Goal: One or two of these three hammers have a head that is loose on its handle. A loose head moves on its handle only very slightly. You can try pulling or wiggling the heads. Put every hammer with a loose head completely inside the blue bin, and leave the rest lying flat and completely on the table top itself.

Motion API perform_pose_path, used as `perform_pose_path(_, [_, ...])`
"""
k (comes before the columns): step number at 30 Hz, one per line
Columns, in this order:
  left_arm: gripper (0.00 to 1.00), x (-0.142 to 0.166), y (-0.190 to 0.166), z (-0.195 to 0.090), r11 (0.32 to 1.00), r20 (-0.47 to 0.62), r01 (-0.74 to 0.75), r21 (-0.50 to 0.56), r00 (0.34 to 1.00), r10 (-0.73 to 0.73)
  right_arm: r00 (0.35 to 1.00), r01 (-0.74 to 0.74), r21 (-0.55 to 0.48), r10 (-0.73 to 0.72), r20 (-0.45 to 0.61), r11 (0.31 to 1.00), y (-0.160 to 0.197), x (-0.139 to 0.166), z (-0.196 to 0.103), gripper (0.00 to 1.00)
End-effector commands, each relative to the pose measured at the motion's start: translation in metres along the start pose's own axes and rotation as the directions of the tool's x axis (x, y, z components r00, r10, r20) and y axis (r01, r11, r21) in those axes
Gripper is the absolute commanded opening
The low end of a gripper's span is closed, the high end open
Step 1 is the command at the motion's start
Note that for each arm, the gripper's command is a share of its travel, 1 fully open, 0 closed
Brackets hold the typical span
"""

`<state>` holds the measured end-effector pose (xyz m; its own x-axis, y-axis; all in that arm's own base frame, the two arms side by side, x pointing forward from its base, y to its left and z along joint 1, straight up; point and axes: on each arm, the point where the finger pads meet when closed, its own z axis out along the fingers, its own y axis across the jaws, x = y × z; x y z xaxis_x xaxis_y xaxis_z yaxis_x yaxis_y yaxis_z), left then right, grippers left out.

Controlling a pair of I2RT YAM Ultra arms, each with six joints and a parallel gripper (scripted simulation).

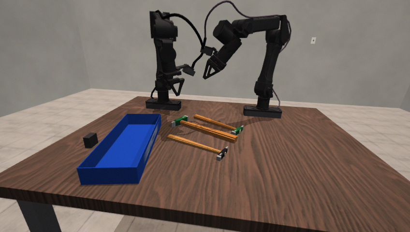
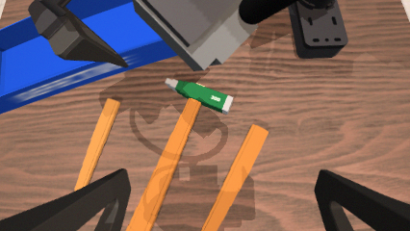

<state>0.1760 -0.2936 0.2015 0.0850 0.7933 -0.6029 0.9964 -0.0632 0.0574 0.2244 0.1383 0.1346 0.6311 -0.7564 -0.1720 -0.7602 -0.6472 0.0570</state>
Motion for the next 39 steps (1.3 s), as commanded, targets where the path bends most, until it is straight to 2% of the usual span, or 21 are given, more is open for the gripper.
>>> perform_pose_path(1, [1.0,-0.002,0.001,-0.002,1.0,0.006,-0.004,-0.005,1.0,0.004,1.0,0.001,0.007,-0.001,-0.002,1.0,-0.001,0.0,-0.002,1.0])
perform_pose_path(18, [1.0,-0.002,0.001,-0.002,1.0,0.006,-0.004,-0.005,1.0,0.004,1.0,0.001,0.007,-0.001,-0.002,1.0,-0.001,0.0,-0.002,1.0])
perform_pose_path(22, [0.57,0.004,0.007,0.0,0.994,-0.019,0.103,-0.021,0.994,-0.104,1.0,0.001,0.007,-0.001,-0.002,1.0,-0.001,0.0,-0.002,1.0])
perform_pose_path(24, [0.57,0.008,0.013,0.002,0.978,-0.037,0.206,-0.036,0.978,-0.207,1.0,0.001,0.007,-0.001,-0.002,1.0,-0.001,0.0,-0.002,1.0])
perform_pose_path(30, [0.57,0.026,0.033,0.013,0.873,-0.079,0.478,-0.093,0.871,-0.485,1.0,0.001,0.007,-0.001,-0.002,1.0,-0.001,0.0,-0.002,1.0])
perform_pose_path(32, [0.57,0.032,0.039,0.016,0.824,-0.086,0.554,-0.116,0.821,-0.564,1.0,0.008,0.024,-0.008,-0.008,1.0,-0.005,0.001,-0.002,0.77])
perform_pose_path(34, [0.57,0.032,0.039,0.016,0.824,-0.086,0.554,-0.116,0.821,-0.564,1.0,0.008,0.024,-0.008,-0.008,1.0,-0.005,0.001,-0.002,0.77])
perform_pose_path(36, [0.57,0.038,0.045,0.018,0.766,-0.087,0.628,-0.141,0.762,-0.641,1.0,0.018,0.019,-0.018,-0.009,1.0,-0.003,0.0,0.001,0.55])
perform_pose_path(37, [0.57,0.043,0.049,0.02,0.724,-0.089,0.672,-0.158,0.72,-0.688,1.0,0.026,0.025,-0.026,-0.017,0.999,-0.003,-0.001,0.001,0.47])
perform_pose_path(39, [0.57,0.051,0.056,0.024,0.65,-0.088,0.737,-0.186,0.646,-0.758,0.999,0.038,0.03,-0.037,-0.027,0.999,-0.004,0.0,0.004,0.47])
